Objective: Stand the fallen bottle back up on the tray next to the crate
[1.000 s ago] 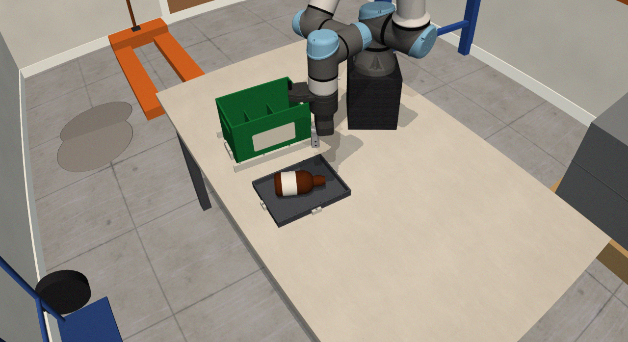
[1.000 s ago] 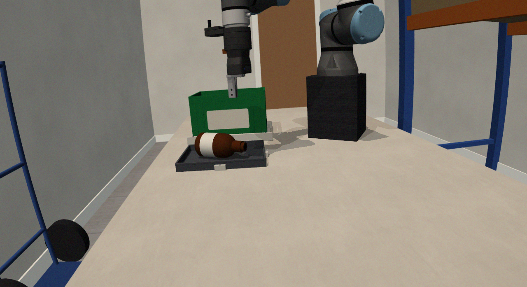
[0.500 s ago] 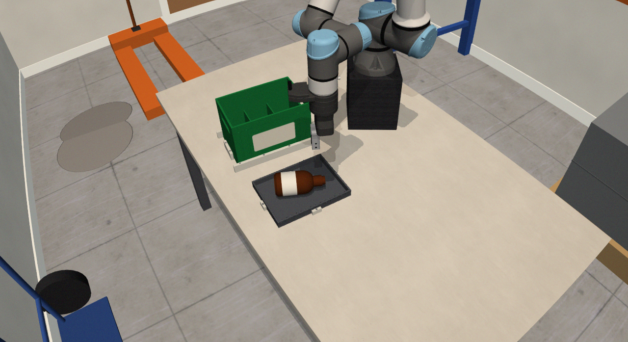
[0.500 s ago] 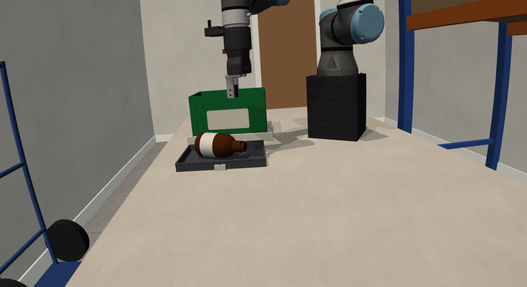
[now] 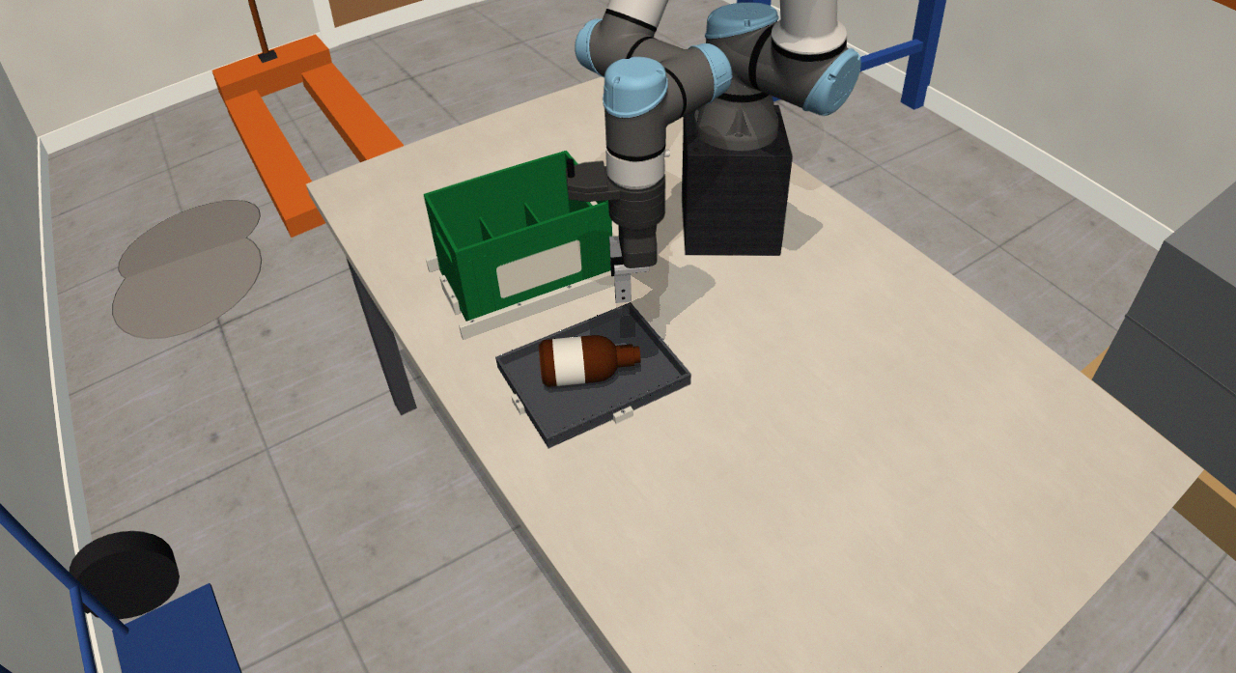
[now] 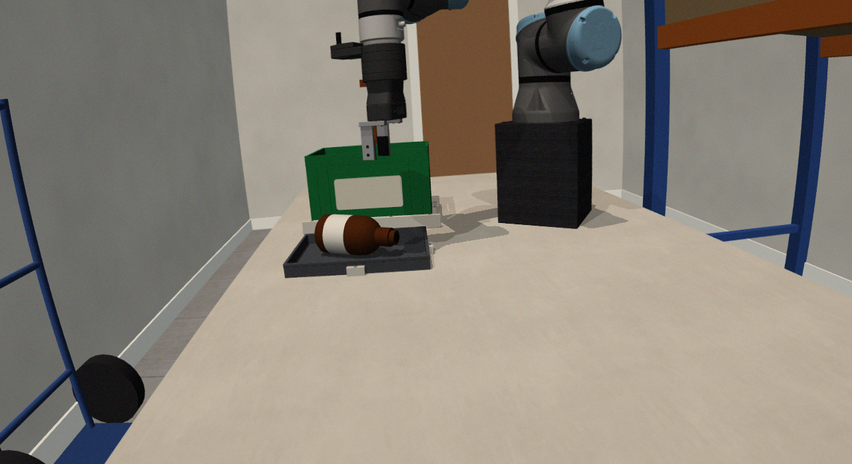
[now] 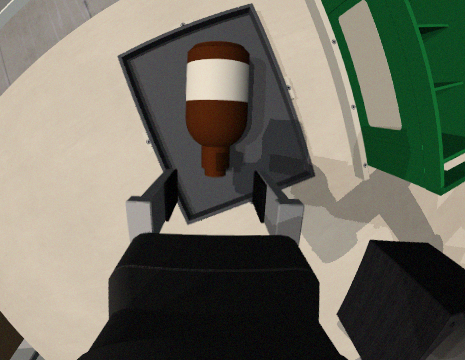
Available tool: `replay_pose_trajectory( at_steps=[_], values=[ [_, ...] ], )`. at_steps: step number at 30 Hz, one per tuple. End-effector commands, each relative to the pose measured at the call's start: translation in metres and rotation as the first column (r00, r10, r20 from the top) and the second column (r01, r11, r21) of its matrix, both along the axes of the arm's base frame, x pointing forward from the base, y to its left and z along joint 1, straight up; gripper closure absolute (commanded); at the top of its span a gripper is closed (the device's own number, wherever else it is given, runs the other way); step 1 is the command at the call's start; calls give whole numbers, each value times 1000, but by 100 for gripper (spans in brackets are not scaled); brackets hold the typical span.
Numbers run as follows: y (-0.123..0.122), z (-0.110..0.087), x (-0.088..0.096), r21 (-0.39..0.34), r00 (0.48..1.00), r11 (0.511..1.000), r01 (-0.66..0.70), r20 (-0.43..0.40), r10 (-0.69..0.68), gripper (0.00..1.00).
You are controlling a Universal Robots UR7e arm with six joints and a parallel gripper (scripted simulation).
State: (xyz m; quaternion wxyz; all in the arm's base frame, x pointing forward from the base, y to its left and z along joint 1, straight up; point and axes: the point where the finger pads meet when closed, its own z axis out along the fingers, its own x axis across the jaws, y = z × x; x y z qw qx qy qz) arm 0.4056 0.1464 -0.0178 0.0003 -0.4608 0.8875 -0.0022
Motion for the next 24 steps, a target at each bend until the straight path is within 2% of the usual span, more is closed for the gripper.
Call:
replay_pose_trajectory(
  at_steps=[1,24],
  values=[
    [0,0,0,0,1000,1000,0,1,0,0],
    [0,-4,0,0,1000,1000,0,1,0,0]
  ],
)
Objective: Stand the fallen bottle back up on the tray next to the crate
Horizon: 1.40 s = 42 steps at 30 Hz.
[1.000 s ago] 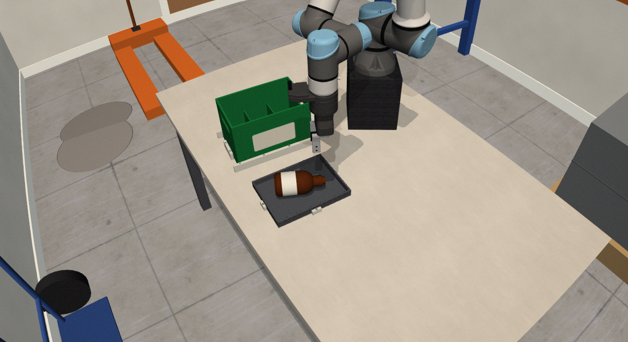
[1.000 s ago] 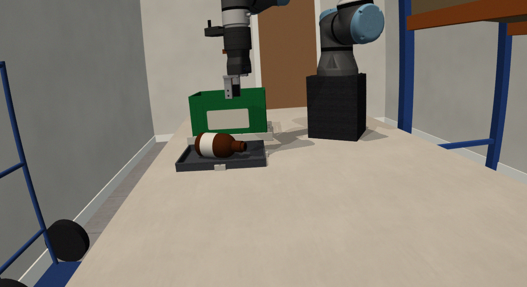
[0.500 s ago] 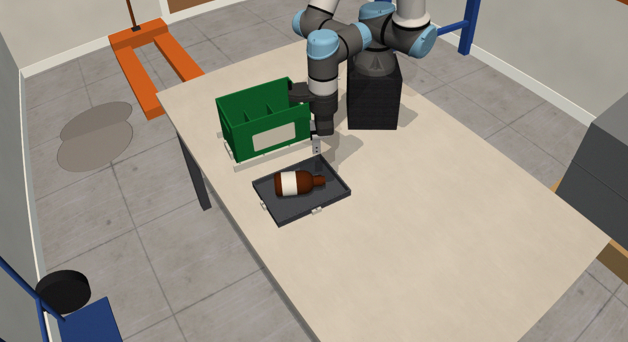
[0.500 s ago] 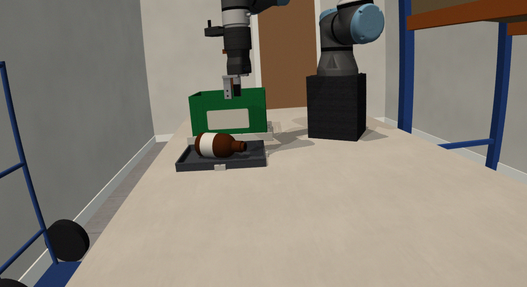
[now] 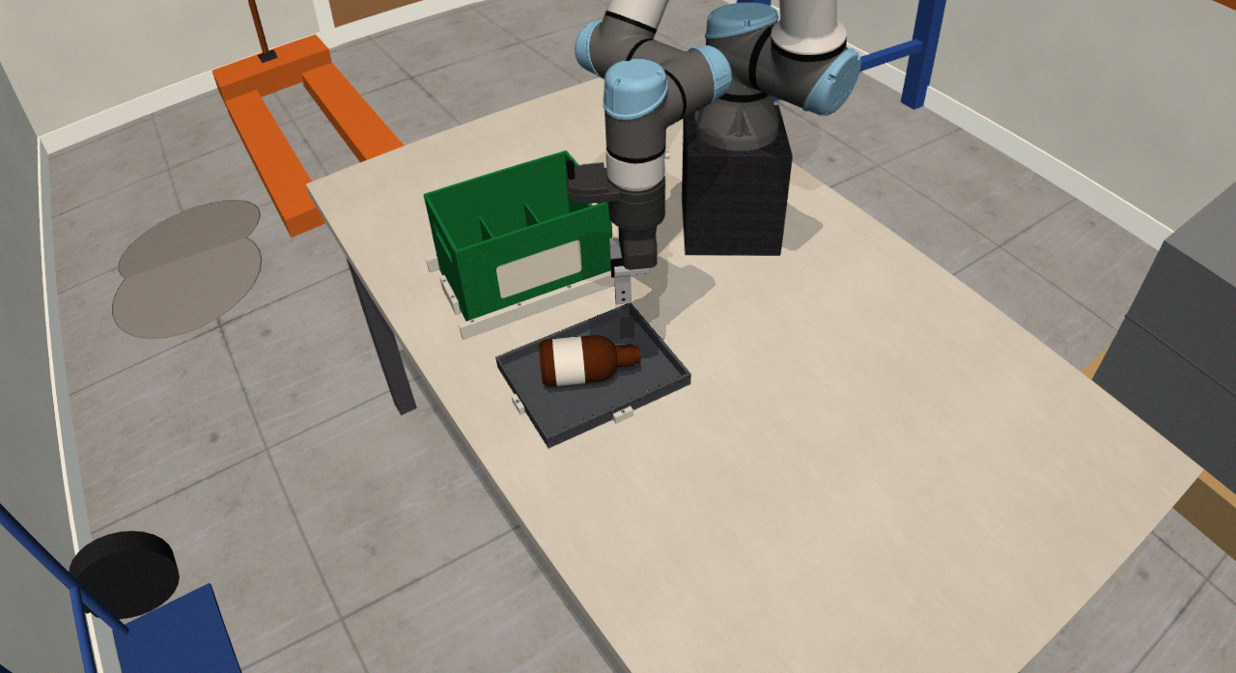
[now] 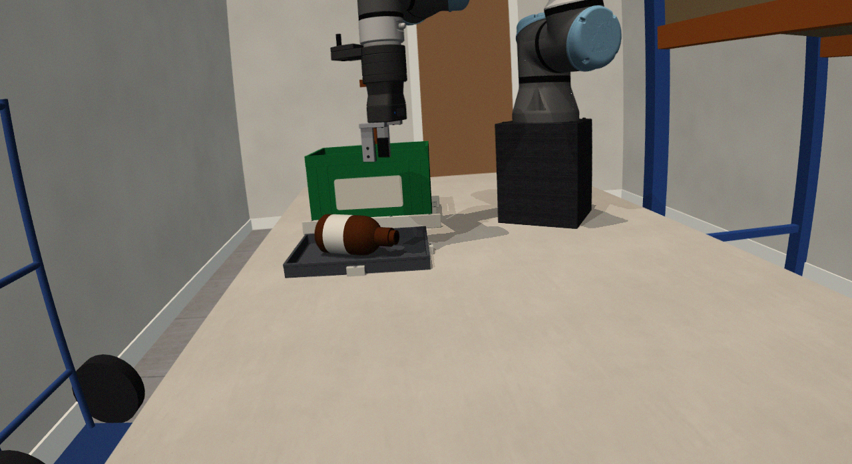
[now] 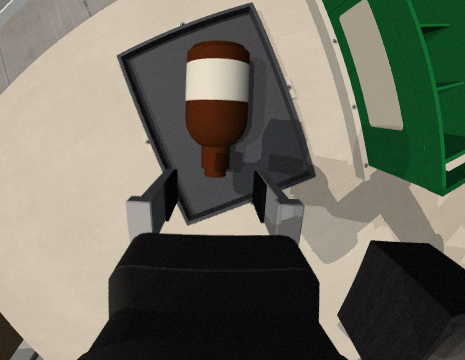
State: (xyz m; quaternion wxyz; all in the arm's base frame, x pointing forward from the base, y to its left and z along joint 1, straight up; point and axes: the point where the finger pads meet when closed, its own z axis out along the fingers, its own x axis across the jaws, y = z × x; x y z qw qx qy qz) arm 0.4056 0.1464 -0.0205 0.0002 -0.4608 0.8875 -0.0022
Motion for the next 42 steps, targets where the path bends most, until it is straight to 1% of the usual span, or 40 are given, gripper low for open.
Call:
replay_pose_trajectory(
  at_steps=[1,7,14,16,31,33,42],
  values=[
    [0,-3,0,0,1000,1000,0,1,0,0],
    [0,-15,1,0,1000,1000,0,1,0,0],
    [0,-37,1,0,1000,1000,0,1,0,0],
    [0,-37,1,0,1000,1000,0,1,0,0],
    [0,-88,1,0,1000,1000,0,1,0,0],
    [0,-88,1,0,1000,1000,0,1,0,0],
    [0,-107,1,0,1000,1000,0,1,0,0]
  ],
)
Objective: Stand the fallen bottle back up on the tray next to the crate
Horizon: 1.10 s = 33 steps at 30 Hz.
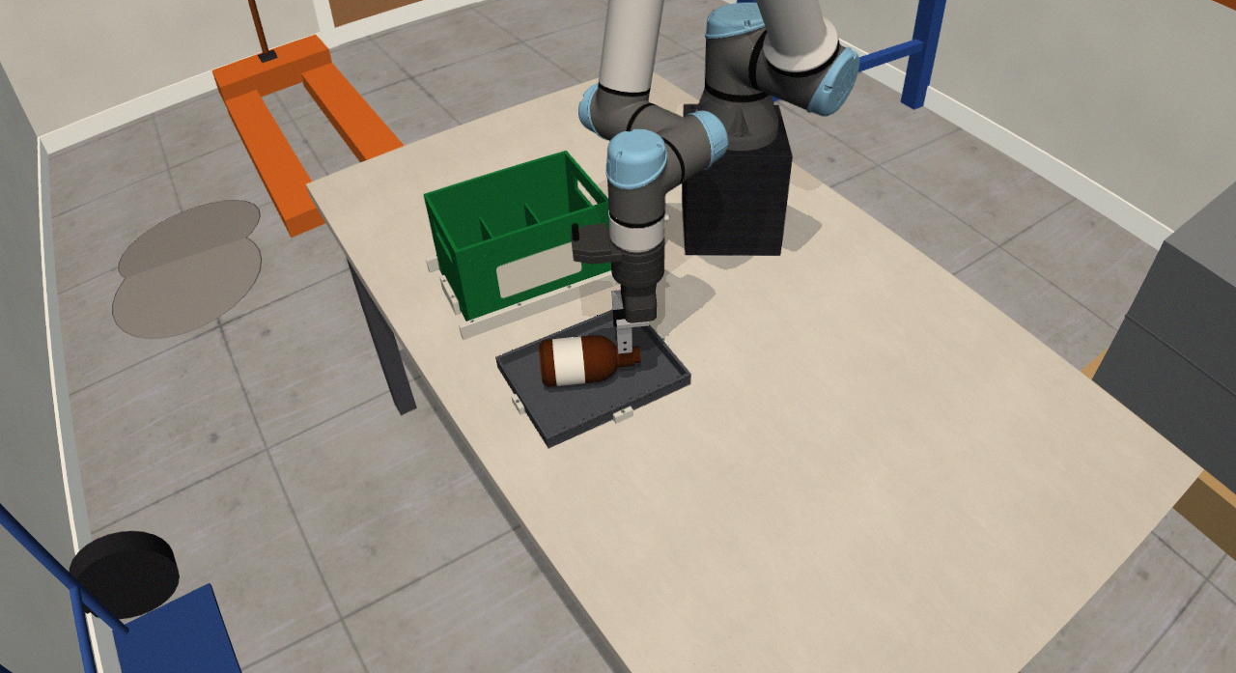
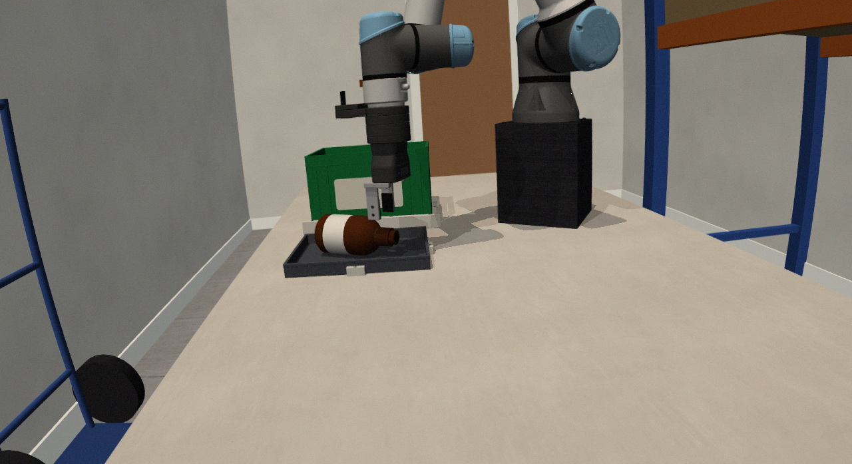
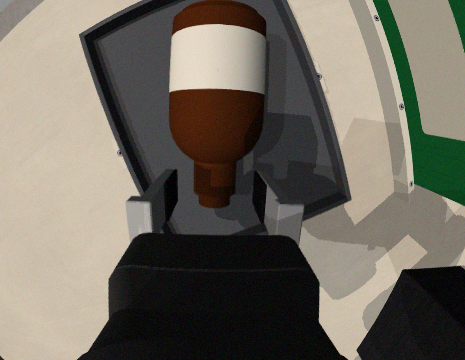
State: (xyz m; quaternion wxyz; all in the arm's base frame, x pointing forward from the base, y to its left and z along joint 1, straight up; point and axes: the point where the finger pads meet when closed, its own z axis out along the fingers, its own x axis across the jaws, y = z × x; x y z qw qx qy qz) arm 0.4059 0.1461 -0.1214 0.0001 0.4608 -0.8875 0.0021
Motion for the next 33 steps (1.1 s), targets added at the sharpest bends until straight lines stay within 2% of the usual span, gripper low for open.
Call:
replay_pose_trajectory(
  at_steps=[1,33],
  values=[
    [0,-8,1,0,1000,1000,0,2,0,0],
    [0,-13,1,0,1000,1000,0,2,0,0]
  ],
)
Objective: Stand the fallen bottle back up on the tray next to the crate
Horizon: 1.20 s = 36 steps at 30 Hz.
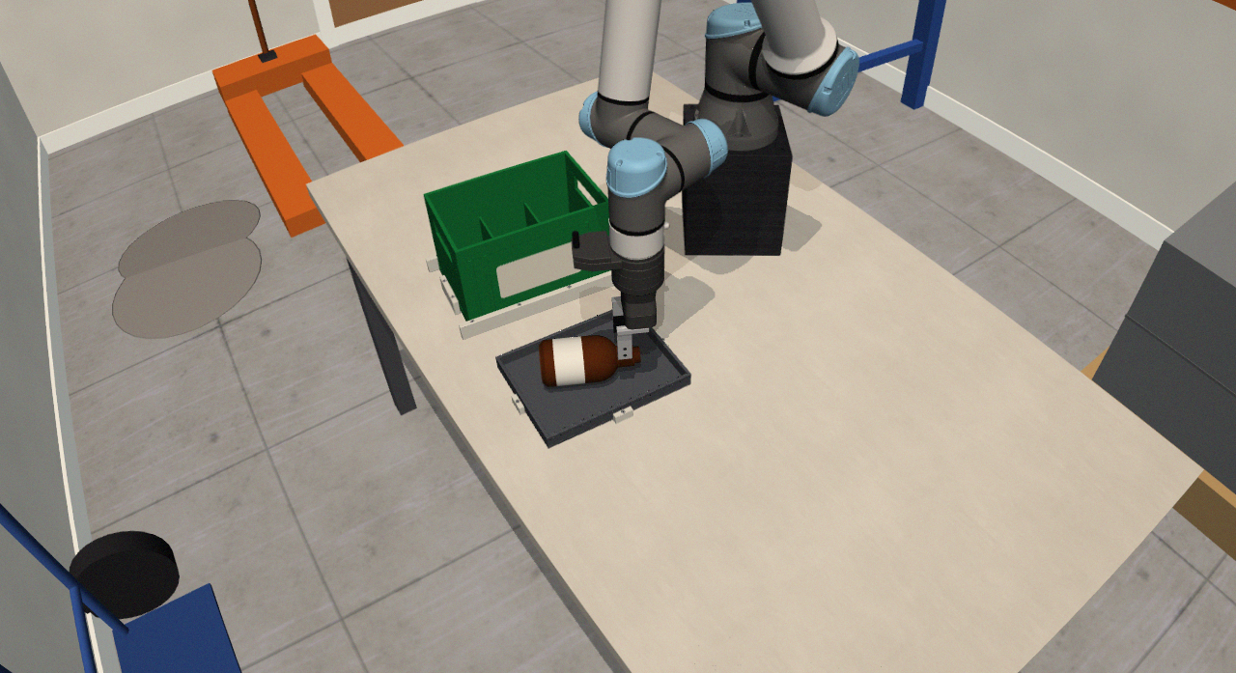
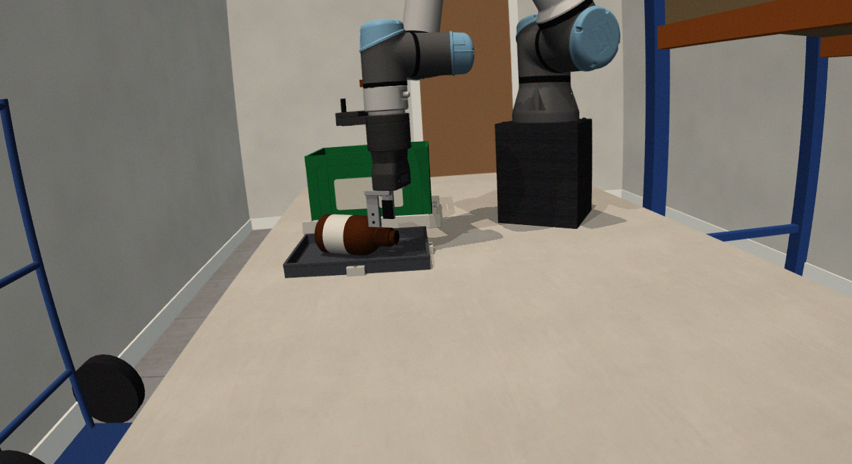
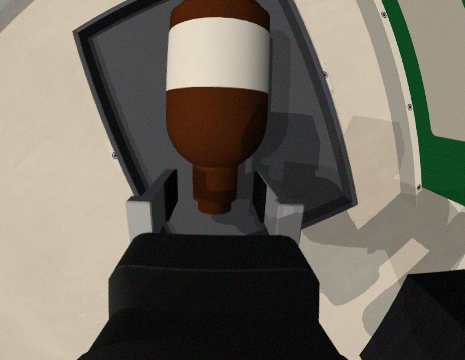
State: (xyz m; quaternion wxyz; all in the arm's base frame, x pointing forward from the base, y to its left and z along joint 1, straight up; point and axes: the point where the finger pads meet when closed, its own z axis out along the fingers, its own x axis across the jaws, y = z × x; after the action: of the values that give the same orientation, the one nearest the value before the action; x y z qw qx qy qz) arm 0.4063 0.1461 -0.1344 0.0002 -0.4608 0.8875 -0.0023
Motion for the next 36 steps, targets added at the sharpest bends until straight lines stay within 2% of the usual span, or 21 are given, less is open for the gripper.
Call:
replay_pose_trajectory(
  at_steps=[1,36],
  values=[
    [0,0,0,0,1000,1000,0,1,0,0],
    [0,-4,0,0,1000,1000,0,1,0,0]
  ],
)
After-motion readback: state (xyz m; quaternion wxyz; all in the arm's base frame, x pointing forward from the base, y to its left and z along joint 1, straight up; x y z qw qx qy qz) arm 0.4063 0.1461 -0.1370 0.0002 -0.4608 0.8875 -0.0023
